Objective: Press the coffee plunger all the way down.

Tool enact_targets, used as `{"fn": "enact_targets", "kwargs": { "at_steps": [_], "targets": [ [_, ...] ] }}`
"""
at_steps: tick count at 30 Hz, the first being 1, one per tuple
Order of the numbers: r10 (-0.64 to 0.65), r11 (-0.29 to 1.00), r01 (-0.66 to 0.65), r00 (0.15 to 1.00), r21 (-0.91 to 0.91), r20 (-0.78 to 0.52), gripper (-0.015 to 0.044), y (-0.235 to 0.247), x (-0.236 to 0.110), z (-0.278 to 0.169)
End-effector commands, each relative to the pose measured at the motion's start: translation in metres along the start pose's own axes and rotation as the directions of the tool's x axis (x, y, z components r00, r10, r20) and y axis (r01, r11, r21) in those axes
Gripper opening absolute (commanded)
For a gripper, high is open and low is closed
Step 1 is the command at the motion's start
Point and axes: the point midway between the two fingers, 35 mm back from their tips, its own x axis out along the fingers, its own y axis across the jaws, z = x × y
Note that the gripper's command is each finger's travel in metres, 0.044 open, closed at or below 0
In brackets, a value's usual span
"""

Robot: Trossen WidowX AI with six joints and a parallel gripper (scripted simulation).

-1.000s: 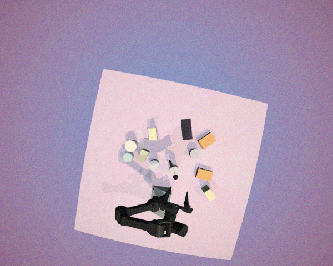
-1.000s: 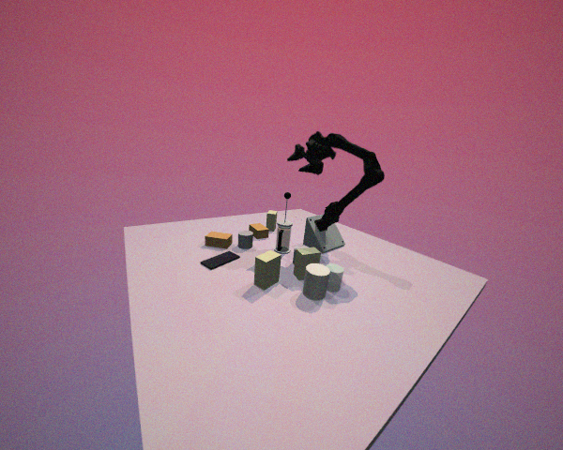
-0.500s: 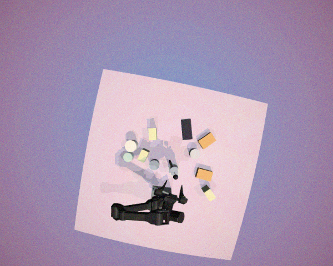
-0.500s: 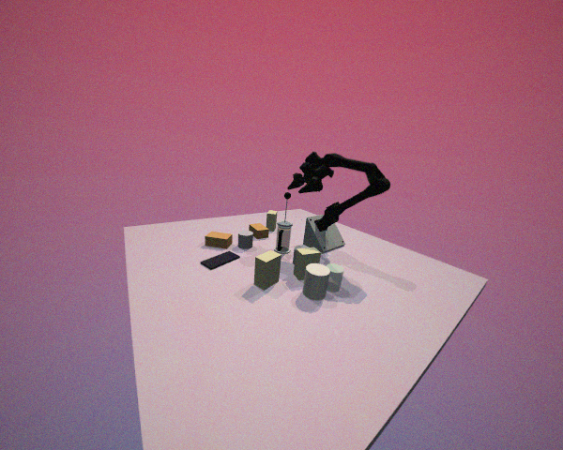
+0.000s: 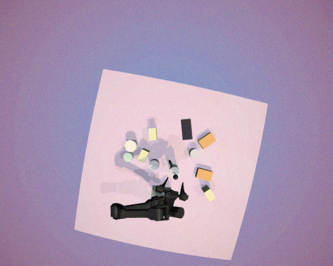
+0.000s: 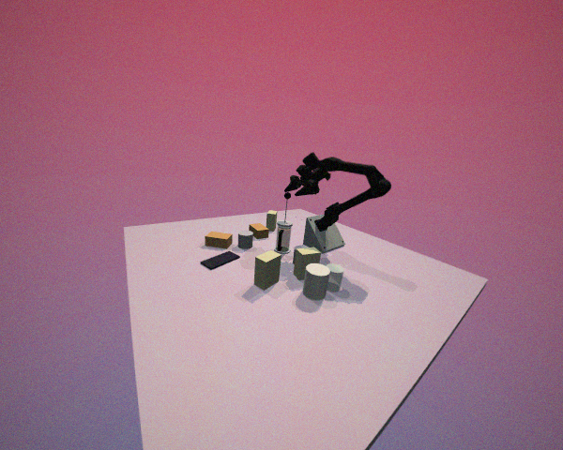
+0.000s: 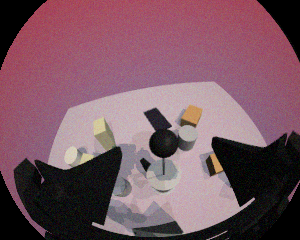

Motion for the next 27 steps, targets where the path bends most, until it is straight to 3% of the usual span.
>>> {"fn": "enact_targets", "kwargs": {
  "at_steps": [1, 12, 24, 27],
  "targets": [
    [0.003, 1.0, -0.003, 1.0, -0.001, 0.004, 0.044, 0.001, 0.006, 0.001],
    [0.01, 1.0, -0.01, 1.0, -0.002, 0.009, 0.044, 0.003, 0.021, 0.001],
    [0.01, 1.0, -0.01, 1.0, -0.002, 0.009, 0.0125, 0.003, 0.021, 0.001],
    [0.01, 1.0, -0.01, 1.0, -0.002, 0.009, 0.0122, 0.003, 0.021, 0.001]
  ]
}}
